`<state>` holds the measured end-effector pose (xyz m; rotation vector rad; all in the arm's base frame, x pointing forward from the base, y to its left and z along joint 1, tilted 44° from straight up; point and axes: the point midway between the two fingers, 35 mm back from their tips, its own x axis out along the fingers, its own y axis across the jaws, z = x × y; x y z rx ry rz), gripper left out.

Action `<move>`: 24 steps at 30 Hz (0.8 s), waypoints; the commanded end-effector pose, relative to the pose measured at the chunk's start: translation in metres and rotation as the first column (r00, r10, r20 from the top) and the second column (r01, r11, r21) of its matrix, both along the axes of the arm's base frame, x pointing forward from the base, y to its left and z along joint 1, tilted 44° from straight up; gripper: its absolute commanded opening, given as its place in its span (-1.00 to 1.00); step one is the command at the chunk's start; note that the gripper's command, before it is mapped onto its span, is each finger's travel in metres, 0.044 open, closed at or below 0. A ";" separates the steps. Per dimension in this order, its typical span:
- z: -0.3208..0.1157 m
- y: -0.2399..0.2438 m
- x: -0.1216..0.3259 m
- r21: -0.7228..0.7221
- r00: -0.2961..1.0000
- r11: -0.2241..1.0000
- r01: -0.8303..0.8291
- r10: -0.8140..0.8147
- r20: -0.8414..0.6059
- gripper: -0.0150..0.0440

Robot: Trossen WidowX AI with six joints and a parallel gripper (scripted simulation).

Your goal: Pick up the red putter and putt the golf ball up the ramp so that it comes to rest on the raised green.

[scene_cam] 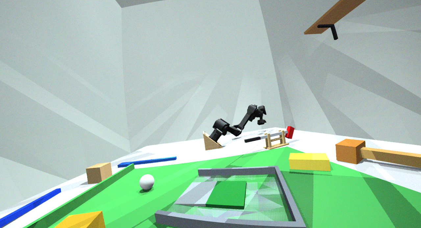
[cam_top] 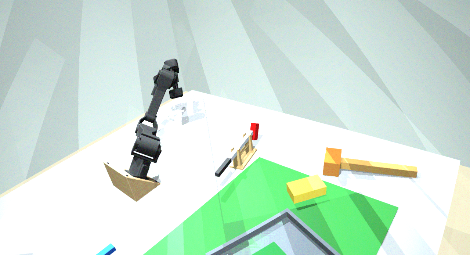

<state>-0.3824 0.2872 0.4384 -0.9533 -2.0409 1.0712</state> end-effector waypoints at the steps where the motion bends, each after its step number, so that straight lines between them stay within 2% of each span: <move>1: 0.003 -0.001 0.001 0.004 1.000 1.000 -0.001 0.001 -0.007 0.95; 6: 0.058 -0.030 0.032 0.119 0.990 0.993 0.011 0.006 -0.144 1.00; 13: 0.109 -0.053 0.071 0.305 0.981 0.948 0.088 -0.030 -0.189 1.00; 24: 0.194 -0.116 0.188 0.498 0.892 0.789 0.361 -0.136 -0.432 1.00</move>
